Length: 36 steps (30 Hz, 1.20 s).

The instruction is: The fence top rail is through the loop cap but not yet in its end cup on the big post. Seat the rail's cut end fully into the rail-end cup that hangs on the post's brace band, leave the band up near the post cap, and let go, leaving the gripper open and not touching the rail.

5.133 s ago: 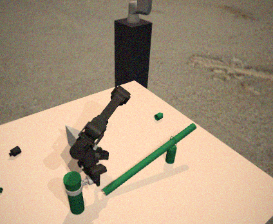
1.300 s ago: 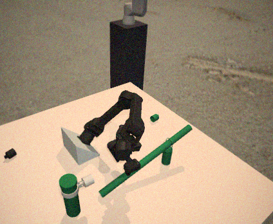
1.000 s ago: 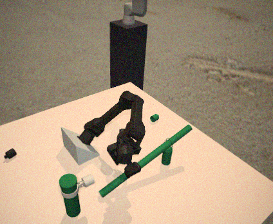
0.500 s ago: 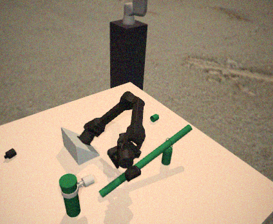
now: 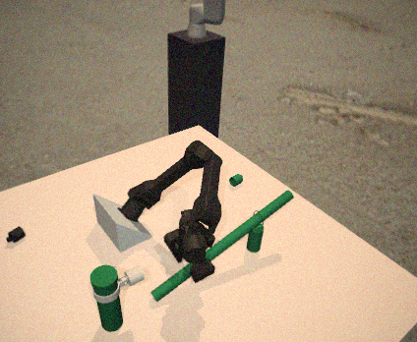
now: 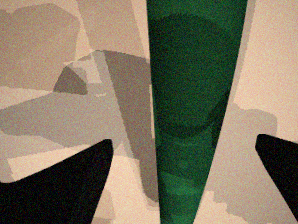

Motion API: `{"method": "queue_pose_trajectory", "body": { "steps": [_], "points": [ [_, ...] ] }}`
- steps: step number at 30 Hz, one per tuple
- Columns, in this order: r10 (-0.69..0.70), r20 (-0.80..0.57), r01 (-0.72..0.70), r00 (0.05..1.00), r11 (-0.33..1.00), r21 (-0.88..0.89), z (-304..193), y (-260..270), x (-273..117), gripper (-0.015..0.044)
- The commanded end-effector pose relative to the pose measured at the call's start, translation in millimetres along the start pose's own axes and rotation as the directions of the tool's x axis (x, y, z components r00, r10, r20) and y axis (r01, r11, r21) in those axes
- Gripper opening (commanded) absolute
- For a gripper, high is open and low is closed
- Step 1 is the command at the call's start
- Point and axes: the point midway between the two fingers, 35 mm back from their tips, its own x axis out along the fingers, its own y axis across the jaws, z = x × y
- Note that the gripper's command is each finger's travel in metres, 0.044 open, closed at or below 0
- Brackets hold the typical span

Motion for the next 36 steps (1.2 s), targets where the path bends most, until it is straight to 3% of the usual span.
{"method": "queue_pose_trajectory", "body": {
  "steps": [1,12,23,29,33,36],
  "points": [
    [0.000,0.003,0.000,1.000,1.000,0.004,1,1,7,0.0440],
    [0.000,0.006,0.000,1.000,1.000,0.004,1,2,22,0.0440],
    [0.000,0.005,0.000,1.000,1.000,0.004,1,2,22,0.0151],
    [0.000,0.005,0.000,1.000,1.000,0.004,1,2,22,0.0111],
    [0.000,0.005,0.000,1.000,1.000,0.004,1,1,18,0.0006],
    [0.000,0.001,0.000,1.000,1.000,0.003,1,1,16,0.0000]
  ]
}}
